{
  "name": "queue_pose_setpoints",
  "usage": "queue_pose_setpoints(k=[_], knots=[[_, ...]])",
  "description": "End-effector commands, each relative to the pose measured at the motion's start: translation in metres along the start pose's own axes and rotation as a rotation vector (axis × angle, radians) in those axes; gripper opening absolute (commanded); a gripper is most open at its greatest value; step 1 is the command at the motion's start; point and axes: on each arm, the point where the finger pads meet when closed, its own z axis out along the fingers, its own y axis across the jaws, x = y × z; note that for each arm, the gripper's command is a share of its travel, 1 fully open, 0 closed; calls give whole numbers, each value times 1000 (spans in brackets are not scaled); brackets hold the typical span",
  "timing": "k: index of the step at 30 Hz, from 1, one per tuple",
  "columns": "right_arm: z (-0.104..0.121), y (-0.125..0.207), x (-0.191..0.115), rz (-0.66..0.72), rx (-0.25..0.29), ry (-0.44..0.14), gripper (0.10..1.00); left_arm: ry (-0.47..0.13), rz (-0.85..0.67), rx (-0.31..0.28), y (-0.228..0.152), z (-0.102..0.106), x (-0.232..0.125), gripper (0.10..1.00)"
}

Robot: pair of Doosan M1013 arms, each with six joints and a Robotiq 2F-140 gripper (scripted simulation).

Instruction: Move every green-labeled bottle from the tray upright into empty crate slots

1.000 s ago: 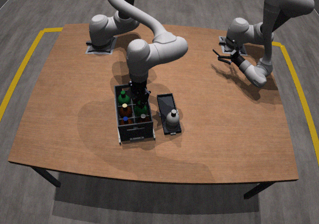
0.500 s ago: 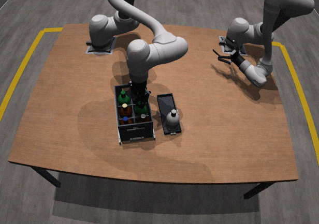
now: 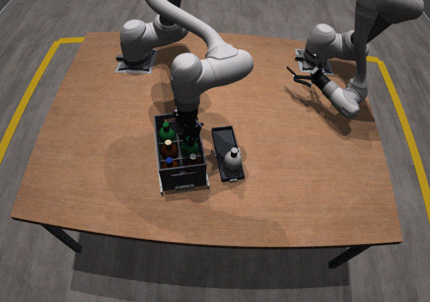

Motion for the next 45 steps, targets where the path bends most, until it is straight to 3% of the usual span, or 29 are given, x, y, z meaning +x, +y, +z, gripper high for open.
queue_pose_setpoints(k=[1,22,23,45], knots=[[-1,0,0,0,2,1,99,0,0,0,0,0,0,1000],[-1,0,0,0,2,1,99,0,0,0,0,0,0,1000],[-1,0,0,0,2,1,442,0,0,0,0,0,0,1000],[-1,0,0,0,2,1,442,0,0,0,0,0,0,1000]])
